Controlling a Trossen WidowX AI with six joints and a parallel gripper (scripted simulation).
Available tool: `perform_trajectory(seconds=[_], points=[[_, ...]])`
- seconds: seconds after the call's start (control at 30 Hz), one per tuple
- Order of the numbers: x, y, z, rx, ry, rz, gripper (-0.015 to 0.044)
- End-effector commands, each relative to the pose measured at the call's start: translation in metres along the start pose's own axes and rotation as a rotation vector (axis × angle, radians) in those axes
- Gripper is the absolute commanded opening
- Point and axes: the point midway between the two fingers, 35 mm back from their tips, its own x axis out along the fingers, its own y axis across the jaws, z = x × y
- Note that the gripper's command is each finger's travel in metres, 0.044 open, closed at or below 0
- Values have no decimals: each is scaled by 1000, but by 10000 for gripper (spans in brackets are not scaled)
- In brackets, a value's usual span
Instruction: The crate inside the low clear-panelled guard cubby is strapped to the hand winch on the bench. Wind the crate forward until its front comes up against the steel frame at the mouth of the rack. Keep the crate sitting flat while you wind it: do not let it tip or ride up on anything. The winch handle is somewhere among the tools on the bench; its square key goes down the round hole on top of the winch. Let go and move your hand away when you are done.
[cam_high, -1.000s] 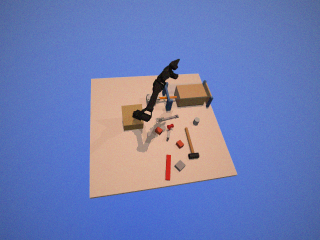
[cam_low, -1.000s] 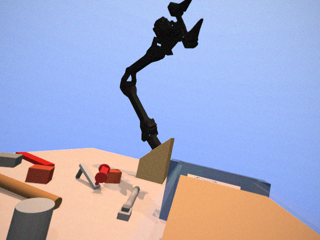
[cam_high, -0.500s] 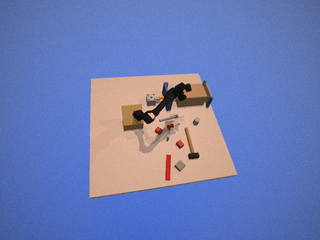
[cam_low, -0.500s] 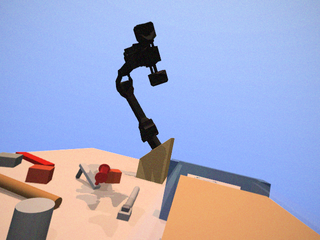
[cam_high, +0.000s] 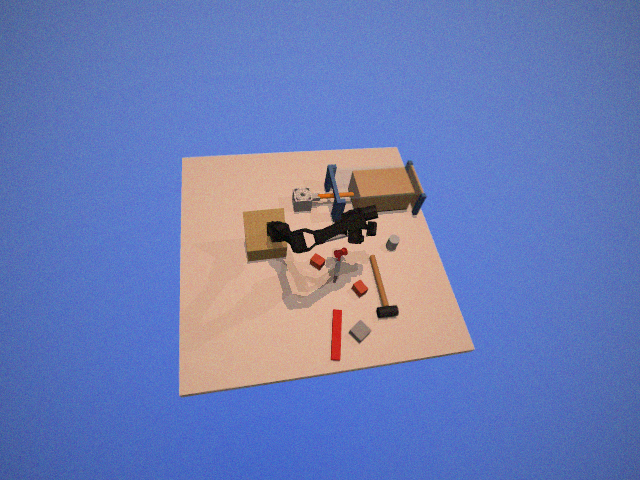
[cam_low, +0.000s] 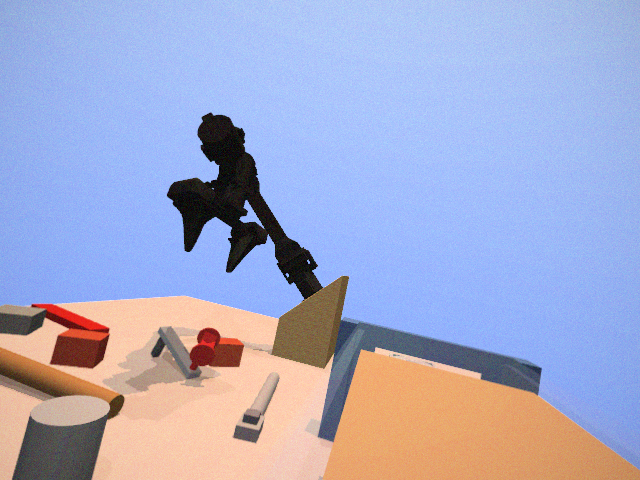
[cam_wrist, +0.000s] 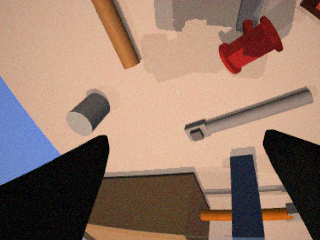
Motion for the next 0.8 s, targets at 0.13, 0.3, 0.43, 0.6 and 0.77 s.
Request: perform_trajectory(seconds=[0.13,0.3,0.43,0.6,0.77], points=[[33,-49,71,48,-205,-247,440],[31,-53,76,48,-205,-248,440],[32,-57,80,48,-205,-248,440],[84,-71,91,48,-207,-246,440],[97,-74,94,48,-208,-246,440]])
